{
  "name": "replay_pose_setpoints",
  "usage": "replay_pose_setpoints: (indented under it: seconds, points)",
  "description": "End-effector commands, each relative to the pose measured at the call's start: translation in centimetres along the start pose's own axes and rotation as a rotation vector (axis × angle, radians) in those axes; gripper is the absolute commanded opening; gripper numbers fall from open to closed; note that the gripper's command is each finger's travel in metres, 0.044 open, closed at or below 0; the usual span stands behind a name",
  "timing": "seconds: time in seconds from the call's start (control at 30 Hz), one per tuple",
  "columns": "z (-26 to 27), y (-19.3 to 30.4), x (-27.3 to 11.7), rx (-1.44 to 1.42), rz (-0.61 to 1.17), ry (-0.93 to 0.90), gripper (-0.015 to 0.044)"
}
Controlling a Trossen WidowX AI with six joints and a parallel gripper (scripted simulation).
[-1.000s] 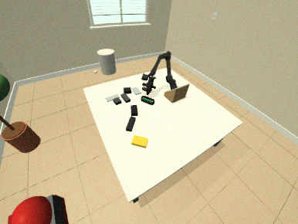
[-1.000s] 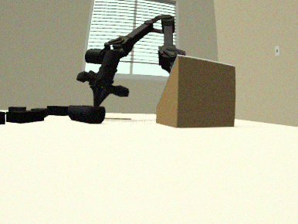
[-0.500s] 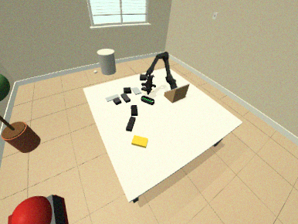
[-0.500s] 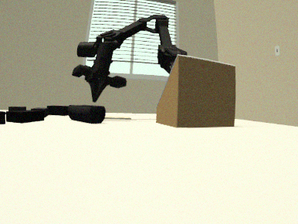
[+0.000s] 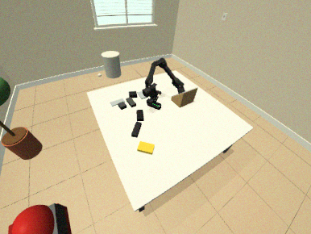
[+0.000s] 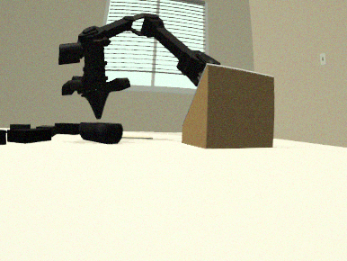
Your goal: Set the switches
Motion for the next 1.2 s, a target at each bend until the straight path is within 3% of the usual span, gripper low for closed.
replay_pose_setpoints:
  seconds: [0.0,0.23,0.63,1.17]
  points:
    - [2.4,1.3,-0.1,-0.021,-0.025,0.071,0.0]
    - [6.8,4.5,0.4,-0.064,-0.099,0.202,0.0]
    - [6.9,4.5,0.3,-0.077,-0.095,0.207,0.0]
    - [-1.0,5.9,-1.9,-0.089,-0.155,-0.077,0.0]
Point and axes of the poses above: the point midway between the two fingers, 35 mm back from their tips, its own x axis out along the fingers, its own z axis across the jaws, y = z × x, the point moved 10 cm from there along -x, back along the fingers, and after that the axes turned 11 degrees about -x, right-handed, at the moved point
